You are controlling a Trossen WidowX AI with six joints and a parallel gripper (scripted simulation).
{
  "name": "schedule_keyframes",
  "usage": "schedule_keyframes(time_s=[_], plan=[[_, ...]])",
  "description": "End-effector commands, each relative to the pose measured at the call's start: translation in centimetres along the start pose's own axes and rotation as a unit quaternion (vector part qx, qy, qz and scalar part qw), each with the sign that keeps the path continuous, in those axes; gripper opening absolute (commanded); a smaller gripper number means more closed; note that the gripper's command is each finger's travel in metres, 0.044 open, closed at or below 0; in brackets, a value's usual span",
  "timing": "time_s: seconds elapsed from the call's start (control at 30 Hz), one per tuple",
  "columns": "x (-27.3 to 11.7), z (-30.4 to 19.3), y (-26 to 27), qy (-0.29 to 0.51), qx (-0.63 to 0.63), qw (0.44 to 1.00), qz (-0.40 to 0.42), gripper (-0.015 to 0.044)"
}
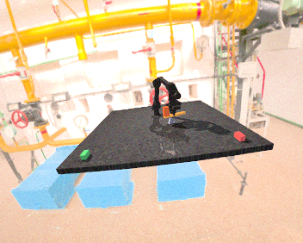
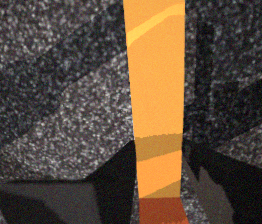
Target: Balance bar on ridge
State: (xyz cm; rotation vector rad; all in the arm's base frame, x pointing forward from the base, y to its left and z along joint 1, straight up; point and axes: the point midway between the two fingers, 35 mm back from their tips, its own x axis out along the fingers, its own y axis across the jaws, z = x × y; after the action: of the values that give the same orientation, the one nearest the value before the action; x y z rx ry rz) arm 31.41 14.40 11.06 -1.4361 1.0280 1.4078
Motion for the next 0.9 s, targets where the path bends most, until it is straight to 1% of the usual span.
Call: schedule_keyframes(time_s=[0.0, 0.43, 0.63, 0.67, 0.87], plan=[[0.0, 0.0, -0.01, 0.0, 0.0, 1.0, 0.0, 0.0], [0.0, 0.0, -0.01, 0.0, 0.0, 1.0, 0.0, 0.0], [0.0, 0.0, -0.01, 0.0, 0.0, 1.0, 0.0, 0.0157], [0.0, 0.0, -0.01, 0.0, 0.0, 1.0, 0.0, 0.0167], [0.0, 0.0, -0.01, 0.0, 0.0, 1.0, 0.0, 0.0167]])
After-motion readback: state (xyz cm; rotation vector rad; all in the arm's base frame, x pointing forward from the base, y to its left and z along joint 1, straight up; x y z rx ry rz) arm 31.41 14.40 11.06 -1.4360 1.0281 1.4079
